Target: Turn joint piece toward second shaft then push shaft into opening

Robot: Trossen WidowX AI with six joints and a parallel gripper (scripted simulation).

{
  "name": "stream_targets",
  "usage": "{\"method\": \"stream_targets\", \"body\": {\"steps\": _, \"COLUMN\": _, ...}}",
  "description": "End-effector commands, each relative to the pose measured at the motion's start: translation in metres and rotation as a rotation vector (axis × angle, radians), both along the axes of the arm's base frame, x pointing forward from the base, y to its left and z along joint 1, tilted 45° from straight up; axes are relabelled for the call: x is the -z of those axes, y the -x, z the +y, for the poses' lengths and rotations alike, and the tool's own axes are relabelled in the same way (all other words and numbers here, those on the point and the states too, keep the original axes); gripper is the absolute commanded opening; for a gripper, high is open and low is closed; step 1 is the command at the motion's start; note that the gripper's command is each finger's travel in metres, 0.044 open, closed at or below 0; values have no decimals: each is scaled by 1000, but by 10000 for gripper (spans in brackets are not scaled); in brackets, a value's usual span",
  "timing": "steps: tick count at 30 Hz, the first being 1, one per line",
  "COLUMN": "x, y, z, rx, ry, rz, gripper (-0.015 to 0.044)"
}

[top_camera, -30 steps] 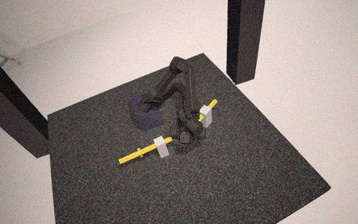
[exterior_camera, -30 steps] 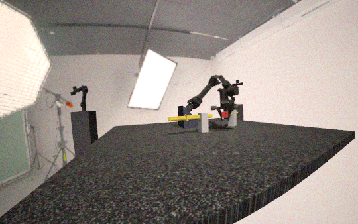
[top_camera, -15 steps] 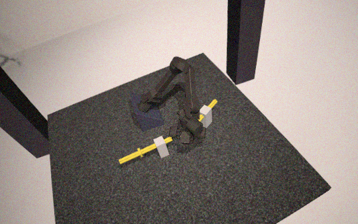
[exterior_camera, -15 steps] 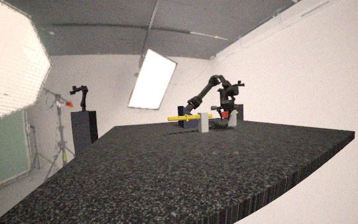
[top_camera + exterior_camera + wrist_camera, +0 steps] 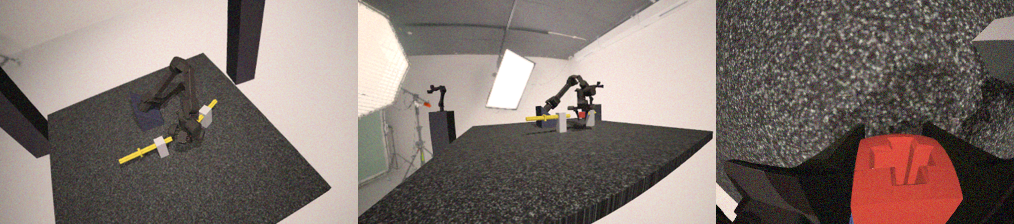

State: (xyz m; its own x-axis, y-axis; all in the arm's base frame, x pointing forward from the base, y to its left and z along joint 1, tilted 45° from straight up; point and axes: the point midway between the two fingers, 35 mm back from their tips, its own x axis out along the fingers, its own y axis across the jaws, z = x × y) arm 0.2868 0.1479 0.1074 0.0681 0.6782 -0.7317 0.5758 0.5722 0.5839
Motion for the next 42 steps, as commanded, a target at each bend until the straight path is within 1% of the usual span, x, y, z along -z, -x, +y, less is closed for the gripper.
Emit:
{"method": "stream_targets", "body": {"steps": 1, "x": 2, "y": 2, "z": -2, "rx": 48, "ry": -5, "rz": 55, "gripper": 0}}
{"method": "stream_targets", "body": {"steps": 42, "x": 17, "y": 30, "z": -11, "rx": 520, "ry": -61, "rz": 571, "gripper": 0}}
